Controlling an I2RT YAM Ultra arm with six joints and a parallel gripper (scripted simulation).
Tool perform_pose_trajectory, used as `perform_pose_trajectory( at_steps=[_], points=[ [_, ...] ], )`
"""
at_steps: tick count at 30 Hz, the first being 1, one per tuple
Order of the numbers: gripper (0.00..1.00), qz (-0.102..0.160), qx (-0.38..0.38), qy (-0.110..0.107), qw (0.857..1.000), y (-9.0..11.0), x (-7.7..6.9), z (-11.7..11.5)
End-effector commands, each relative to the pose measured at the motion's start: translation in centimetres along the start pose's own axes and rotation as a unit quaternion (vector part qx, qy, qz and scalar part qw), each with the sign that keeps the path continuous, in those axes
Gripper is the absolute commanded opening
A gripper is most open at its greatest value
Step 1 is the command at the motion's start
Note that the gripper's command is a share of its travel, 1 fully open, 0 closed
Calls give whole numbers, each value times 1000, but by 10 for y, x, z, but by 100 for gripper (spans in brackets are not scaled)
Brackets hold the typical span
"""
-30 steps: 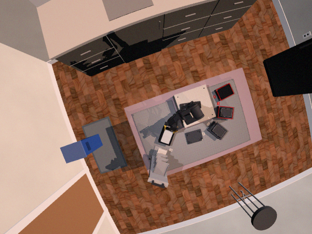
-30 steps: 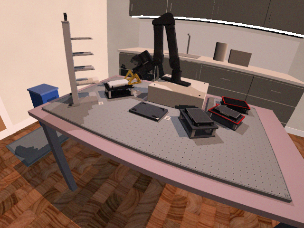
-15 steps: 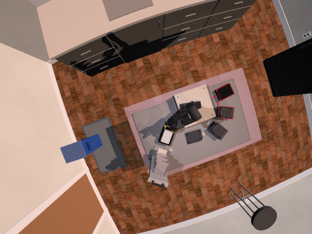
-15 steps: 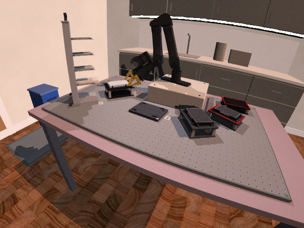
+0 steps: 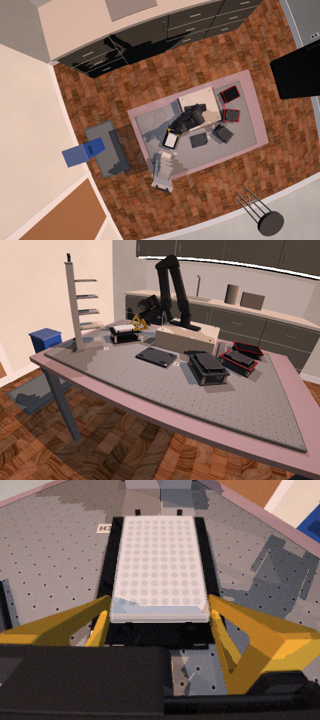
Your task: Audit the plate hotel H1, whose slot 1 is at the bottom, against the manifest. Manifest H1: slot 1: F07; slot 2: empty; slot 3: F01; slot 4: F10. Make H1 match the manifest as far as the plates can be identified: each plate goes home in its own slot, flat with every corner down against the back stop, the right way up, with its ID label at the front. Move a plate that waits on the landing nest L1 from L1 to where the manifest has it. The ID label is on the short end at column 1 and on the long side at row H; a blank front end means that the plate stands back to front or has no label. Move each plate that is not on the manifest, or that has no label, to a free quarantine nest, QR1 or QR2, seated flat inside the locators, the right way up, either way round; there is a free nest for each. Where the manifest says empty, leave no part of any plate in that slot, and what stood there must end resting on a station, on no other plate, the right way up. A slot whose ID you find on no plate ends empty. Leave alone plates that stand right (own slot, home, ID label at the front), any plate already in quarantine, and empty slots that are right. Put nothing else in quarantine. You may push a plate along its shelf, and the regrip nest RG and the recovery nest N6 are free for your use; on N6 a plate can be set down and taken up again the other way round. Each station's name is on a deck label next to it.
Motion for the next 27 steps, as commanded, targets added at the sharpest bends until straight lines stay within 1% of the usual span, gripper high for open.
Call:
perform_pose_trajectory(
  at_steps=[1,6,7,21,27],
  points=[
    [93,-1,-1,1,1000,-1,0,-1],
    [93,-1,-1,1,1000,-1,0,-1],
    [100,-1,-1,1,1000,-1,0,-1],
    [100,-1,-1,1,1000,-1,0,-1],
    [100,-2,-1,1,1000,-6,-4,-2]
  ],
)
Point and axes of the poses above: the point where the finger pads meet when closed, its own x axis out along the fingers, its own z axis across the jaws, y = z × x, the point moved 1 cm from there along -x, back along the fingers, and after that the axes turned 12 degrees about -x, right-handed, at the moved point
